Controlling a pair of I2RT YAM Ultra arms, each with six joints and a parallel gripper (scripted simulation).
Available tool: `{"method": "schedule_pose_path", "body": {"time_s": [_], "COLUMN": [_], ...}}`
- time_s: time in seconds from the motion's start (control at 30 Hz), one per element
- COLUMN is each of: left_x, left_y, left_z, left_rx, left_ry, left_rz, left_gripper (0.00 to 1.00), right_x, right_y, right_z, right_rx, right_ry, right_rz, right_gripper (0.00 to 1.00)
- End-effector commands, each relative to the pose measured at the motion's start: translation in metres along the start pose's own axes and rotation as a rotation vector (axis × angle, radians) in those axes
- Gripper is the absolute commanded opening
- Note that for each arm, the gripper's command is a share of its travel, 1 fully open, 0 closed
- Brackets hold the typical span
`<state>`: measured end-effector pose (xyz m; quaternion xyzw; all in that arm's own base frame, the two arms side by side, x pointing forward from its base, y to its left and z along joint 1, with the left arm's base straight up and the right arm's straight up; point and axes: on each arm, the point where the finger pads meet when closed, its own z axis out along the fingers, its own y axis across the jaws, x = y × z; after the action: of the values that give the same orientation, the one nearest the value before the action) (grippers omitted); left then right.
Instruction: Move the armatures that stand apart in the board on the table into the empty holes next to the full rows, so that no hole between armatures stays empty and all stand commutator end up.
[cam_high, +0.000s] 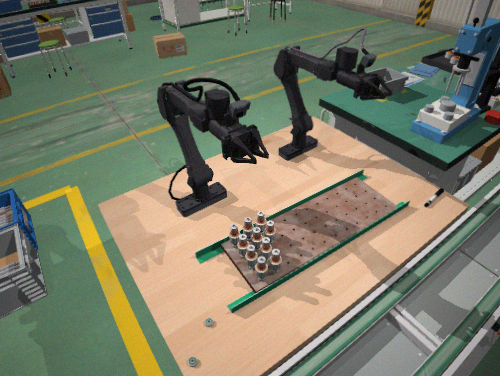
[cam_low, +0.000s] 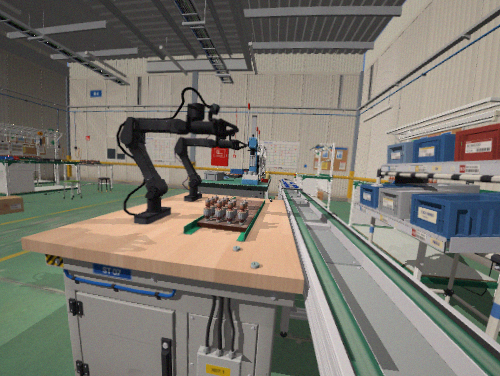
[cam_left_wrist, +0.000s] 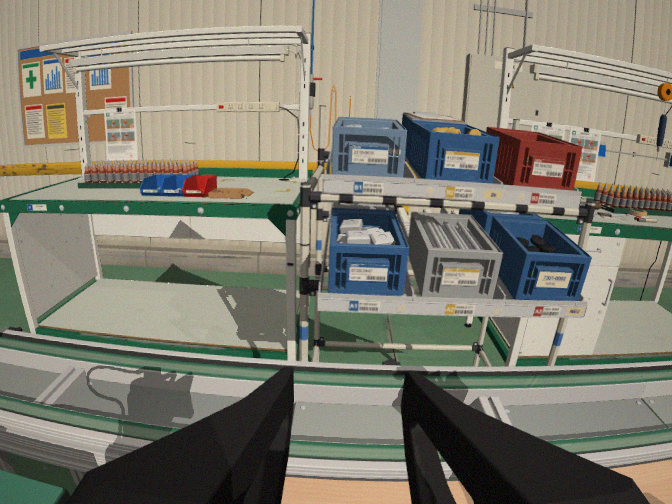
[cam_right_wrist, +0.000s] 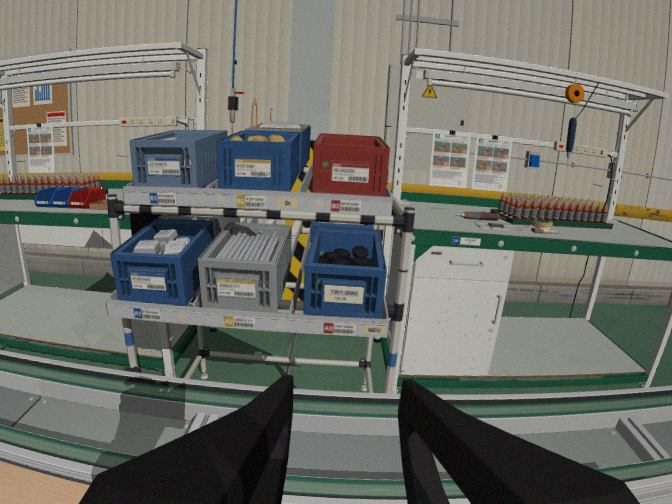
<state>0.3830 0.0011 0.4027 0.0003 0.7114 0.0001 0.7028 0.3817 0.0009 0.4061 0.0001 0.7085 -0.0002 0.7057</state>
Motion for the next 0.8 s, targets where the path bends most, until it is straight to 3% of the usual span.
{"method": "schedule_pose_path", "body": {"time_s": [0.0,0.23,0.43,0.6,0.77], "left_x": [-0.009,-0.032,-0.031,-0.004,-0.003], "left_y": [-0.005,0.001,0.002,0.004,0.000], "left_z": [-0.011,-0.015,-0.010,0.003,-0.002], "left_rx": [0.009,-0.006,-0.010,-0.016,-0.005], "left_ry": [-0.019,-0.073,-0.074,-0.009,-0.006], "left_rz": [0.007,0.003,0.001,-0.001,-0.004], "left_gripper": [0.37,0.37,0.37,0.37,0.37], "right_x": [0.009,-0.027,-0.008,0.018,-0.007], "right_y": [0.001,0.001,0.002,0.002,0.003], "right_z": [0.003,-0.013,-0.004,0.007,-0.001], "right_rx": [-0.007,-0.009,-0.010,-0.011,-0.013], "right_ry": [0.029,-0.058,-0.014,0.046,-0.016], "right_rz": [-0.004,-0.004,-0.003,-0.002,-0.002], "right_gripper": [0.37,0.37,0.37,0.37,0.37]}}
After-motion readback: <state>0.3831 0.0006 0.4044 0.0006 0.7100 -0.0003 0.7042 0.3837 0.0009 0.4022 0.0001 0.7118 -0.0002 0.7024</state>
